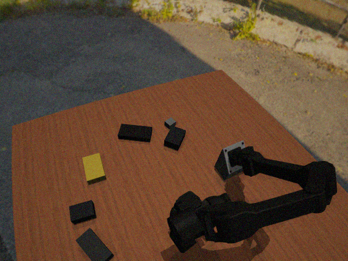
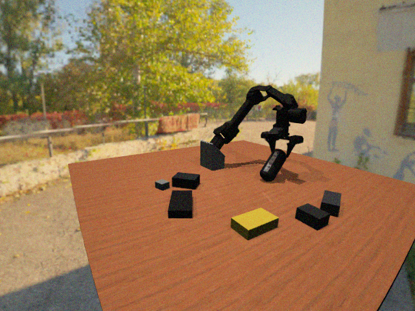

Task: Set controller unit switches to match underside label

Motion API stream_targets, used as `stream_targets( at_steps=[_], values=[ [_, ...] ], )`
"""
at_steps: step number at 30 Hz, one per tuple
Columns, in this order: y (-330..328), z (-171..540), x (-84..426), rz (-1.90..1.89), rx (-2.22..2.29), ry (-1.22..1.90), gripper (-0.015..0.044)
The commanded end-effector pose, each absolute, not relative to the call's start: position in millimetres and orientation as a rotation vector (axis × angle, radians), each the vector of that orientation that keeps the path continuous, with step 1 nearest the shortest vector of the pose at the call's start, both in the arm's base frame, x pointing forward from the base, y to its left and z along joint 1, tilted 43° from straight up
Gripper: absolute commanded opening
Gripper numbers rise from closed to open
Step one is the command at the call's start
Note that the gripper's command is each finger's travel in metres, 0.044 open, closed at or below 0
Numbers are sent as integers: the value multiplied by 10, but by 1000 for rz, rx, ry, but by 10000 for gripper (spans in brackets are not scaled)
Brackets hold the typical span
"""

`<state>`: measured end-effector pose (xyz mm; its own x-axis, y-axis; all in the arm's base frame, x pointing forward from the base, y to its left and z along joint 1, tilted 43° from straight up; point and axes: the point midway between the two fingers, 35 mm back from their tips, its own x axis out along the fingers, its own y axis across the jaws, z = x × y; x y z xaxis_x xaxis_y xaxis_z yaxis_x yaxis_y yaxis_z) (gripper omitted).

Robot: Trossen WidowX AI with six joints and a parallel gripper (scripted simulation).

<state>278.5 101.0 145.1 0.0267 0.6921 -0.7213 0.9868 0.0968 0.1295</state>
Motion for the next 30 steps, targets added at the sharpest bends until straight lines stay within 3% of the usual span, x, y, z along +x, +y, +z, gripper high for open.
stream_targets(
  at_steps=[1,30],
  values=[
    [1036,1402,2760,-601,1654,1733,338],
    [1266,1379,2741,-599,1655,1734,338]
  ],
)
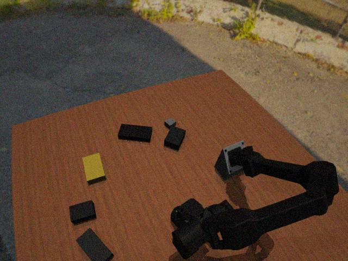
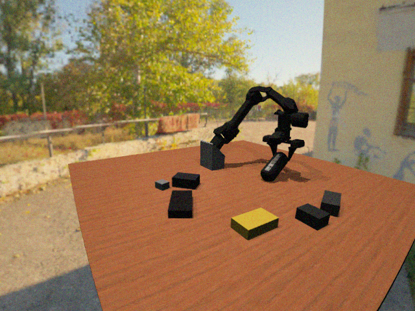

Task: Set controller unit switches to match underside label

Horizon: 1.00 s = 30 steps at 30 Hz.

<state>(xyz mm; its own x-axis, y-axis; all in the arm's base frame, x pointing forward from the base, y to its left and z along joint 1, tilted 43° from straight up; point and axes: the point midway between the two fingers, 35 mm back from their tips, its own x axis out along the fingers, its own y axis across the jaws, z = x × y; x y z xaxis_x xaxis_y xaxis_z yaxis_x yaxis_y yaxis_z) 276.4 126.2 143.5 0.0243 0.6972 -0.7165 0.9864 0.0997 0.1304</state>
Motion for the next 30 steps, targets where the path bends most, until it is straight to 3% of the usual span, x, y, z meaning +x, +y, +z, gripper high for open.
stream_targets(
  at_steps=[1,30],
  values=[
    [1274,1377,2740,-599,1655,1734,338],
    [1496,1313,2726,-597,1656,1734,338]
  ],
)
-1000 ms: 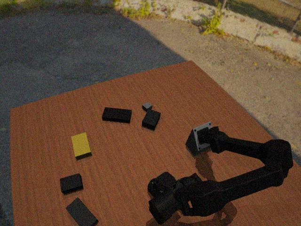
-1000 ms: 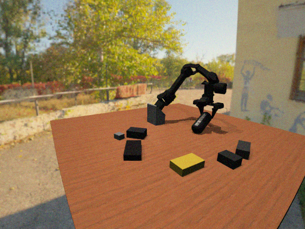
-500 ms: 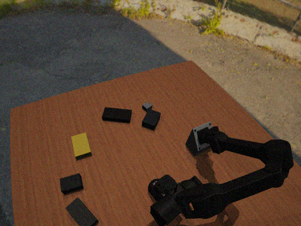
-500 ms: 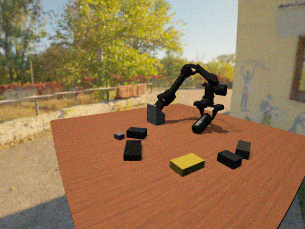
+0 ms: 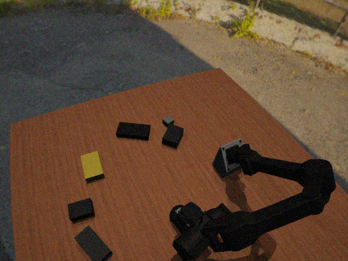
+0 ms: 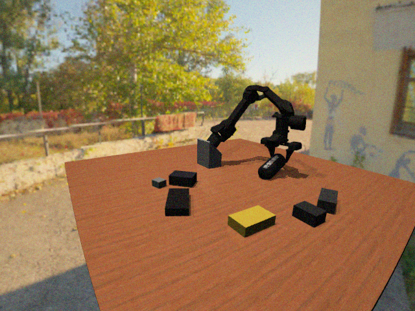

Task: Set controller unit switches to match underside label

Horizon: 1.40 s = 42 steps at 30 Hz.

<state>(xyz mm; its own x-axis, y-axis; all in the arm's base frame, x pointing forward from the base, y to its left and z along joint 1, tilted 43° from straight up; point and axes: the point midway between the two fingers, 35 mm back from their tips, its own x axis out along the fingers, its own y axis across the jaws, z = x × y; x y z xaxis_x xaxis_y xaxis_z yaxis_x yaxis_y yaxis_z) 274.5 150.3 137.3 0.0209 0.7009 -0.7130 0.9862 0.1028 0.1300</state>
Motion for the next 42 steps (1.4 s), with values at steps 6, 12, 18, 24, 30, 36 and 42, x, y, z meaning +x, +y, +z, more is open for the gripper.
stream_targets(
  at_steps=[6,12,18,24,30,36,42],
  values=[
    [1540,1295,2724,-597,1657,1735,338],
    [1584,1275,2722,-596,1657,1735,338],
    [1626,1254,2720,-596,1657,1735,338],
    [1668,1231,2718,-596,1657,1735,338],
    [1709,1207,2717,-596,1657,1735,338],
    [1750,1181,2716,-595,1658,1735,338],
    [1789,1153,2715,-595,1658,1736,338]
  ],
)
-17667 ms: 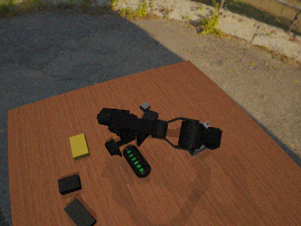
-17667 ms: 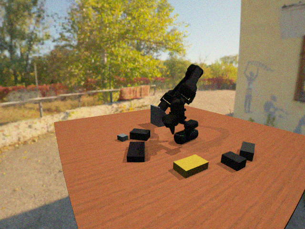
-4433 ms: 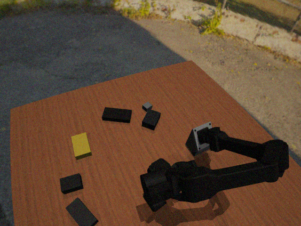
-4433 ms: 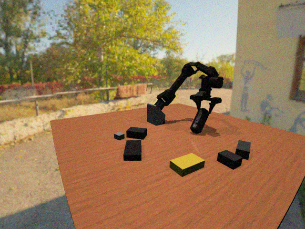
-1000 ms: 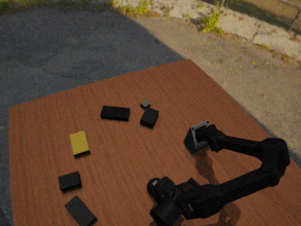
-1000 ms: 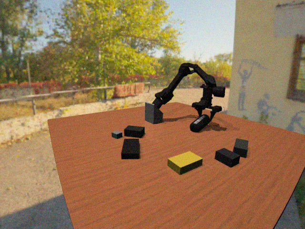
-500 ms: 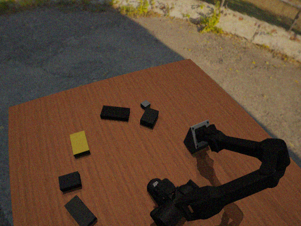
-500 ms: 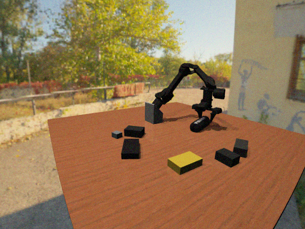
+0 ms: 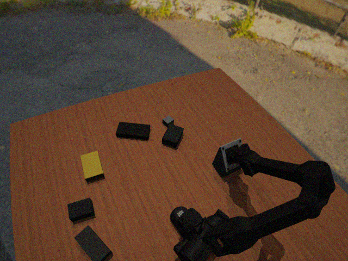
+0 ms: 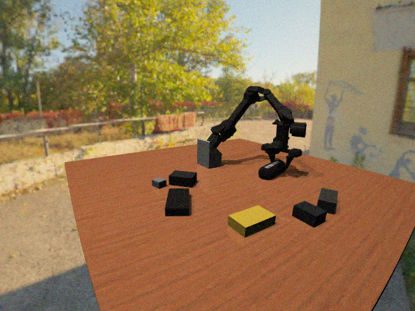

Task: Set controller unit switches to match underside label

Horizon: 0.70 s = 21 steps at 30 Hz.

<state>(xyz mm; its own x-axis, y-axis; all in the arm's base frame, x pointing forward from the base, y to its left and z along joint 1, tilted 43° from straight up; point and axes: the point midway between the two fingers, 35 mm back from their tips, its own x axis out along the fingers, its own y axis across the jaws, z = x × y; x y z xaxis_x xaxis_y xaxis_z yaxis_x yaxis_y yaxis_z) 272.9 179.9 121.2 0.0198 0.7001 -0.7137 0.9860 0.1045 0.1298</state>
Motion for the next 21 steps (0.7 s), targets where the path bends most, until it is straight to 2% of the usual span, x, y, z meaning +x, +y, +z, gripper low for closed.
stream_targets(
  at_steps=[1,18,21],
  values=[
    [1795,1149,2715,-595,1658,1736,338],
    [1853,1144,2723,-578,1658,1740,338],
    [1863,1154,2727,-568,1658,1742,417]
  ],
)
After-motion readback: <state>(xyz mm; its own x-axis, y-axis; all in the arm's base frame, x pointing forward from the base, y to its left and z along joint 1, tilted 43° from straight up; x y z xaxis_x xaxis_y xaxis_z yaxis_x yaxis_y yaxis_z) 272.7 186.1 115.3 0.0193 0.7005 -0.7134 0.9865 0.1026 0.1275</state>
